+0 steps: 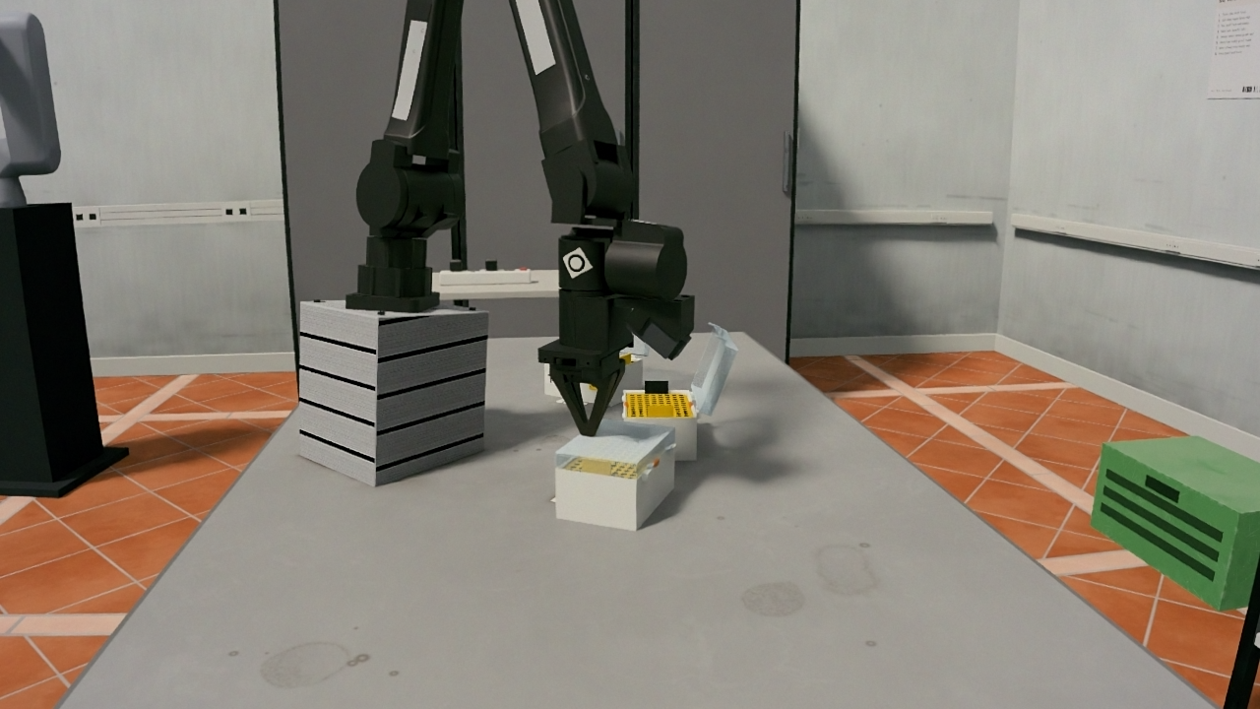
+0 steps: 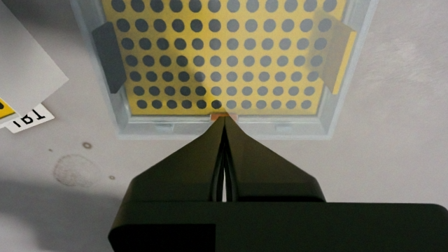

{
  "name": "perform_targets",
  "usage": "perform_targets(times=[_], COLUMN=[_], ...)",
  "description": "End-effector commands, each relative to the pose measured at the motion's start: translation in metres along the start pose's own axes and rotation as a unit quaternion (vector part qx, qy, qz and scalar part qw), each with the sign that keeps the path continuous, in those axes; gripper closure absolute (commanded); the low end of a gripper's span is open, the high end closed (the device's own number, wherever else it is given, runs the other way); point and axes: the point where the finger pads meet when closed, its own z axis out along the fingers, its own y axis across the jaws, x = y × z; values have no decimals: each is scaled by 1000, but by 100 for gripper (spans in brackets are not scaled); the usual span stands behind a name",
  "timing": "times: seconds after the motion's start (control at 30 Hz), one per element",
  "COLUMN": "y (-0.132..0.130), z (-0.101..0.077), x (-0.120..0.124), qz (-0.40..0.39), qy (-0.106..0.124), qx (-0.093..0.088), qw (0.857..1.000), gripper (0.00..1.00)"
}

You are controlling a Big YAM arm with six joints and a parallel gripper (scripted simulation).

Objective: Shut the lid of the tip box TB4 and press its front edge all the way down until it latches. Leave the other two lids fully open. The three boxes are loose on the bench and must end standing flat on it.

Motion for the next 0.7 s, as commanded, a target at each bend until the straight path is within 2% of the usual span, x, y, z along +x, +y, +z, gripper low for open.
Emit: perform_targets(times=[0.0,0.67], y=[-6,-8], z=[-13,-46], x=[-24,-23], qz=[-1,-2], qy=[-24,-27], qx=[5,6], qw=[1000,1000], gripper=[100,100])
